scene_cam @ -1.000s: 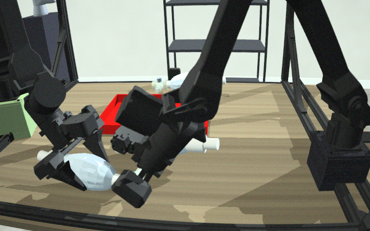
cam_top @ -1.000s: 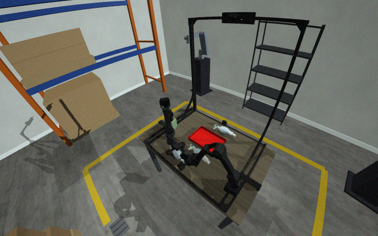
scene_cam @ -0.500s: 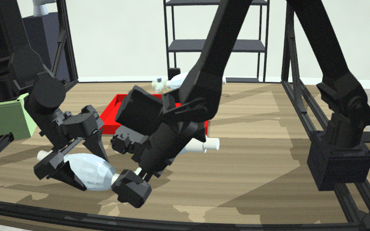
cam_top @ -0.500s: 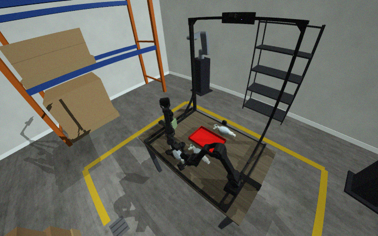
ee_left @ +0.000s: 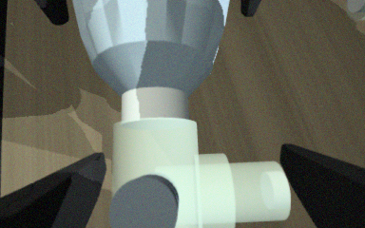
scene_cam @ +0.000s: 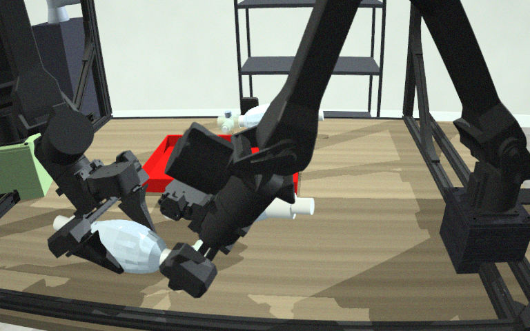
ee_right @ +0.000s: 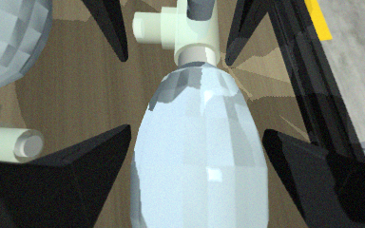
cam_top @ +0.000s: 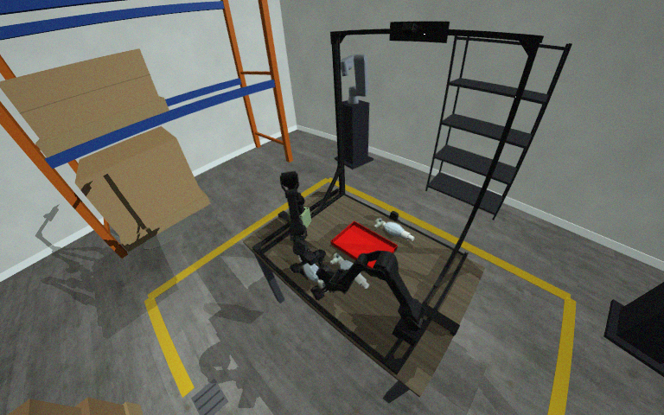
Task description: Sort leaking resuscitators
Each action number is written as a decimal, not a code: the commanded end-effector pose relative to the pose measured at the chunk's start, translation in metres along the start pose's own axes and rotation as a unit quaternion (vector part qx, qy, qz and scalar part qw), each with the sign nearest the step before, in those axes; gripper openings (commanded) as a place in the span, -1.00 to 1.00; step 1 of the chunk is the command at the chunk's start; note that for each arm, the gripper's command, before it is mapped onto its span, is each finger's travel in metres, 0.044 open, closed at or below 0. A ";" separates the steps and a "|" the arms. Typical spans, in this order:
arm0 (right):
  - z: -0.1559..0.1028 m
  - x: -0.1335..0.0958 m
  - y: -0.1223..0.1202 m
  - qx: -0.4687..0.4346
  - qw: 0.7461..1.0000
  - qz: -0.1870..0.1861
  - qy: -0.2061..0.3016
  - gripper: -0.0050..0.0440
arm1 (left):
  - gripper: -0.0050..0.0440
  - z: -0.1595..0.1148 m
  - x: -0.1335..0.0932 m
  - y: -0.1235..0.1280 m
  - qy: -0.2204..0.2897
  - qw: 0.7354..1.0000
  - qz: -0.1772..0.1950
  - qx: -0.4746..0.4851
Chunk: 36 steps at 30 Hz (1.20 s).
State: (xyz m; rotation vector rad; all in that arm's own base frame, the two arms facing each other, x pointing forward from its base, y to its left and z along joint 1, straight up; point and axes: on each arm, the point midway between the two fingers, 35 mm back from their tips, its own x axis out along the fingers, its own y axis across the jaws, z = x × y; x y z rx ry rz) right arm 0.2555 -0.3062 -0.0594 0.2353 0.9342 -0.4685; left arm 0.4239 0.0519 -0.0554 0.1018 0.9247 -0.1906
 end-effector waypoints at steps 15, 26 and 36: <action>0.000 0.000 0.000 -0.001 1.000 0.000 0.001 1.00 | 1.00 0.054 -0.072 0.001 -0.001 1.000 0.001 -0.001; 0.000 0.000 0.001 -0.001 1.000 0.000 0.000 1.00 | 1.00 0.086 -0.153 -0.008 -0.093 0.995 0.034 0.023; 0.000 0.000 0.001 -0.001 1.000 0.000 0.000 1.00 | 1.00 0.098 -0.217 -0.021 -0.170 0.983 0.061 0.043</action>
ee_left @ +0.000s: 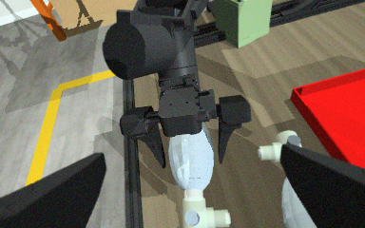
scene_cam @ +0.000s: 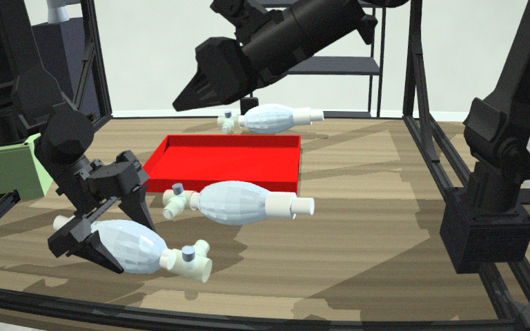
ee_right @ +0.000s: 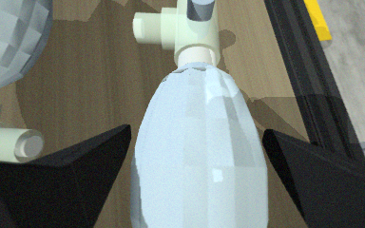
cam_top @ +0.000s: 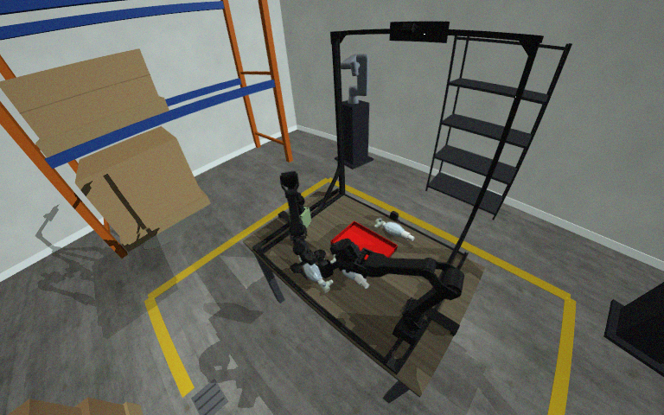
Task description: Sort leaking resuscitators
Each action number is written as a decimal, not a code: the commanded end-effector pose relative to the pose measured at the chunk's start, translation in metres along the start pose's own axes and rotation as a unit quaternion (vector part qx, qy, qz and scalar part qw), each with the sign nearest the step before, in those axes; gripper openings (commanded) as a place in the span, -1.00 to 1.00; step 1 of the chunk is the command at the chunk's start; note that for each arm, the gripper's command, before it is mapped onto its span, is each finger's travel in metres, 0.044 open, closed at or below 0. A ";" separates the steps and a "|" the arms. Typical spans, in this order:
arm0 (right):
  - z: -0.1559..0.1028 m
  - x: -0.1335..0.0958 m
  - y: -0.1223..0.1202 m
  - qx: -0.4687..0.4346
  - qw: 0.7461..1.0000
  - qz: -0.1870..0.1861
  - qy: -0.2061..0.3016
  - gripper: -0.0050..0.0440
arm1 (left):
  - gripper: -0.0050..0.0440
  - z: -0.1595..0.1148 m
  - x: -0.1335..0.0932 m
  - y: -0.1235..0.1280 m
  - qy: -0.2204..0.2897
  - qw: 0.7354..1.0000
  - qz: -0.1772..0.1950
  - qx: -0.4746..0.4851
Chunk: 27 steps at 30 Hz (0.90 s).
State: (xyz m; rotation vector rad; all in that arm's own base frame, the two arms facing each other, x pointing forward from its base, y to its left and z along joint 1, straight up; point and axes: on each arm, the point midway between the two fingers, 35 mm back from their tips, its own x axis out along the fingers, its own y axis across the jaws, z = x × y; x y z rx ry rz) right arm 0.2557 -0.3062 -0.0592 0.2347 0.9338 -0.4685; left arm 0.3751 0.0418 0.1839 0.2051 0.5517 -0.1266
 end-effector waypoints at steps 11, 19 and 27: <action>0.000 0.000 0.000 -0.001 1.000 0.000 0.000 1.00 | 1.00 0.018 -0.086 -0.015 -0.109 0.993 0.039 0.028; 0.000 0.000 0.000 0.000 1.000 0.000 0.001 1.00 | 1.00 0.011 -0.092 -0.013 -0.096 0.994 0.040 0.032; 0.000 0.000 0.000 0.000 1.000 0.000 0.001 1.00 | 1.00 -0.095 -0.105 -0.015 0.104 0.994 -0.017 -0.005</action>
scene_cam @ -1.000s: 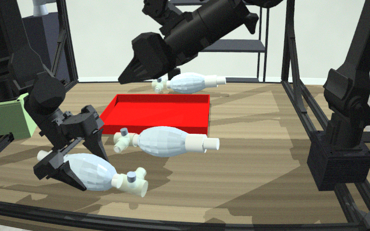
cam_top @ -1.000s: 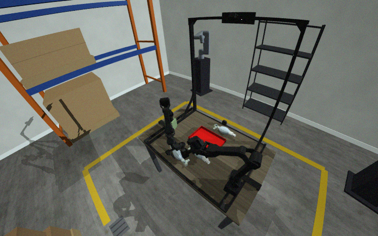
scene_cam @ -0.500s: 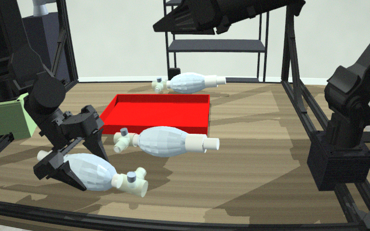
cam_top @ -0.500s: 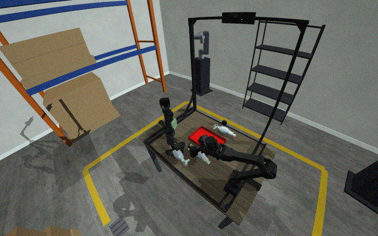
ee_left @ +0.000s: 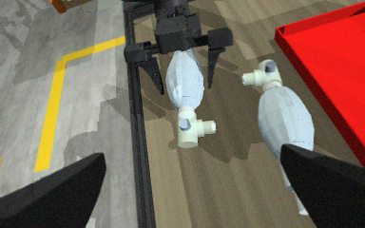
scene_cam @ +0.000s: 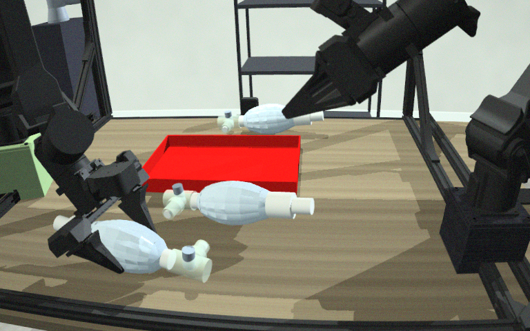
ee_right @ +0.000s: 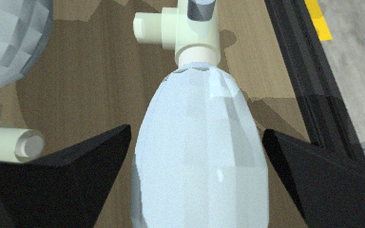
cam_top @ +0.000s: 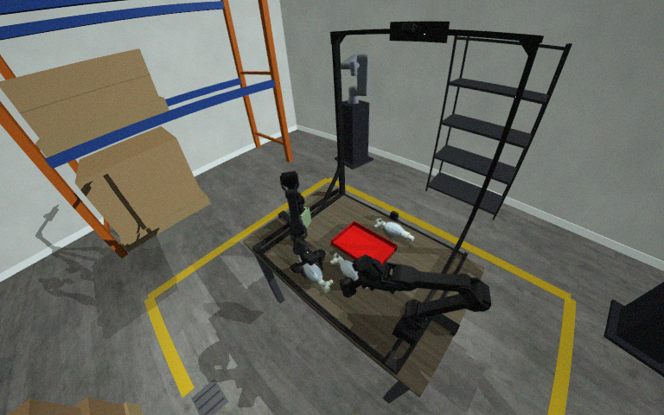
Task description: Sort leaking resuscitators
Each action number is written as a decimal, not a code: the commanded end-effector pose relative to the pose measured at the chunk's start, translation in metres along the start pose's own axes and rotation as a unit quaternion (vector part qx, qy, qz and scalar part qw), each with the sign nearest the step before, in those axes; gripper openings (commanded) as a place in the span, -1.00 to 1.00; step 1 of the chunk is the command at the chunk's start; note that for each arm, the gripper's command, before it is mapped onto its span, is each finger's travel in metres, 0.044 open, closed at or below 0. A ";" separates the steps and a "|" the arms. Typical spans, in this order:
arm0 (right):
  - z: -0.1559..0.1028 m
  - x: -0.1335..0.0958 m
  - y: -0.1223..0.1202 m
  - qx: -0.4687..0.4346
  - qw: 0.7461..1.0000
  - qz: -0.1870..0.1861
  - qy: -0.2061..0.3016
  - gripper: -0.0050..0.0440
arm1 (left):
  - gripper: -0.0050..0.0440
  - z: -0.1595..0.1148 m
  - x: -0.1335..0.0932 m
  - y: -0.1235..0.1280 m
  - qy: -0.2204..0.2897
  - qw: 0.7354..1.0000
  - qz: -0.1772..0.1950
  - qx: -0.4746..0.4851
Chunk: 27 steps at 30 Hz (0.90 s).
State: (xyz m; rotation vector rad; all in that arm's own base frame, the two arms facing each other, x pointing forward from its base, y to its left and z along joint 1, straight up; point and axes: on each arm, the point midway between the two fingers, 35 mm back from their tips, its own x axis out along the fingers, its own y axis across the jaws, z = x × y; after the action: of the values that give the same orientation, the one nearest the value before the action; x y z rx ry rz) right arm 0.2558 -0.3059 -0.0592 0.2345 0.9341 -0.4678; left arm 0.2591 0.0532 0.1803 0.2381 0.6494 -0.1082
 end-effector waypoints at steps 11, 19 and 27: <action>0.000 0.000 0.000 -0.001 1.000 0.000 0.000 1.00 | 1.00 -0.057 -0.013 -0.013 0.100 0.993 -0.053 -0.036; 0.000 0.000 0.000 -0.001 1.000 0.000 0.000 1.00 | 1.00 -0.073 -0.020 -0.021 0.127 0.988 -0.074 -0.052; 0.000 0.000 0.000 0.000 1.000 0.001 0.001 1.00 | 1.00 -0.072 -0.020 -0.020 0.127 0.988 -0.071 -0.052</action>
State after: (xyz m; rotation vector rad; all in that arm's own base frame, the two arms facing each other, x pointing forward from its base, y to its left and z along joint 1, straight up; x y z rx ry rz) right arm 0.2561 -0.3058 -0.0591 0.2330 0.9341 -0.4667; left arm 0.1979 0.0528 0.1331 0.1047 0.9234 -0.1824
